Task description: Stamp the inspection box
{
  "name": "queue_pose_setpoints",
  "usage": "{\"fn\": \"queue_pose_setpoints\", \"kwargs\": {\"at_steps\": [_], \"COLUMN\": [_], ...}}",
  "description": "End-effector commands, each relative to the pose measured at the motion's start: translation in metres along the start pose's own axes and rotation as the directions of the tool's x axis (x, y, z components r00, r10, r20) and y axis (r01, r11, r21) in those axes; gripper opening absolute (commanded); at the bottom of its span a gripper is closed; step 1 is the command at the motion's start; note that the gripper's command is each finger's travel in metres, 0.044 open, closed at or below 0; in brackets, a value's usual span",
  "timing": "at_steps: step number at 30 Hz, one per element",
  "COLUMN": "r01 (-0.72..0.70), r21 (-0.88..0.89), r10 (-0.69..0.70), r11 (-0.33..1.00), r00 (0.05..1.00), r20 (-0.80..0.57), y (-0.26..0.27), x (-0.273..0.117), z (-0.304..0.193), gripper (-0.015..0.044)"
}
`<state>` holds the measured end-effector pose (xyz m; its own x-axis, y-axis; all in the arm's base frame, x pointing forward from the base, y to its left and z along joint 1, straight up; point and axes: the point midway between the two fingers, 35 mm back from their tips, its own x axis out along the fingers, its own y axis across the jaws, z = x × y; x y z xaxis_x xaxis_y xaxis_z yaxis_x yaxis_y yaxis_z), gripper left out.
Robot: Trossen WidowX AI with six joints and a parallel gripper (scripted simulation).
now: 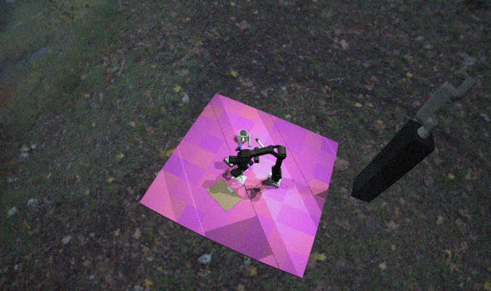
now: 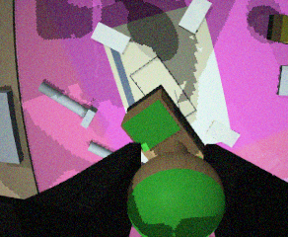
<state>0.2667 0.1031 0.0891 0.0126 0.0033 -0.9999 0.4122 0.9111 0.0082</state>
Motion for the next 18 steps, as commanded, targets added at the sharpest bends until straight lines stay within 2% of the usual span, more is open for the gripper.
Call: {"fn": "queue_pose_setpoints", "kwargs": {"at_steps": [1, 18], "r01": [-0.009, -0.003], "r21": [0.004, 0.001], "r10": [0.009, 0.003], "r11": [1.000, 1.000], "r00": [1.000, 1.000], "r20": [0.007, 0.009], "y": [-0.005, -0.082], "x": [-0.004, -0.004], "z": [0.005, 0.037], "gripper": [0.0000, 0.0000]}}
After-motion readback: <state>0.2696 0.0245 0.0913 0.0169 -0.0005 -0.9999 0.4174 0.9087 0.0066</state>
